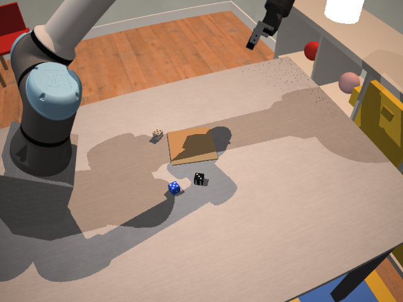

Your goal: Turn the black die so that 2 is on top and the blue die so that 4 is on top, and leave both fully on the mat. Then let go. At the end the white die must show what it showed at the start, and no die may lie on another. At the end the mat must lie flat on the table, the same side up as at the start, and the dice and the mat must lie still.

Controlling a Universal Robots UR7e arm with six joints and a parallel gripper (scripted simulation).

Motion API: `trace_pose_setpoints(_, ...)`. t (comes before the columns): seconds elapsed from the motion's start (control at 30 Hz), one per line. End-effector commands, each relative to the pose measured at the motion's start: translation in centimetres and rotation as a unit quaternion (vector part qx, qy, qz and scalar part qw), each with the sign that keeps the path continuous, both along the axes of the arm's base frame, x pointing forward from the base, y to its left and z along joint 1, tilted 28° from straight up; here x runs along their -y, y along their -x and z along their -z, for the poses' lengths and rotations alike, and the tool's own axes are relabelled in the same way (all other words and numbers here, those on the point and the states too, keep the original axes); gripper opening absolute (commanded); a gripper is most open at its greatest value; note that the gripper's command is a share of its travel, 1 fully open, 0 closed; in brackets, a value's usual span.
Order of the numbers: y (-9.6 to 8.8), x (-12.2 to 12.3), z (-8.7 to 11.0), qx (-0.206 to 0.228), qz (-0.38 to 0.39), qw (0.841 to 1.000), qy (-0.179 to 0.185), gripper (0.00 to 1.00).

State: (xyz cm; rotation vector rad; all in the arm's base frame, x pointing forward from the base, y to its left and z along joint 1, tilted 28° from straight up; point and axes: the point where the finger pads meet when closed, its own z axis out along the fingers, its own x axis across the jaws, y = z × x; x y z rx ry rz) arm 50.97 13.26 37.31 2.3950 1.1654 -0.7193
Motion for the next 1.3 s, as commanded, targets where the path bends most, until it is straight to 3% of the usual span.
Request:
trace_pose_setpoints(0.0, 0.0, 0.0, -0.1, 0.001, 0.0, 1.0, 0.0, 1.0)
trace_pose_setpoints(0.8, 0.1, 0.2, -0.1, 0.003, 0.004, 1.0, -0.001, 1.0)
trace_pose_setpoints(1.27, 1.1, 2.4, 0.0, 0.024, 0.057, 0.998, -0.014, 1.0)
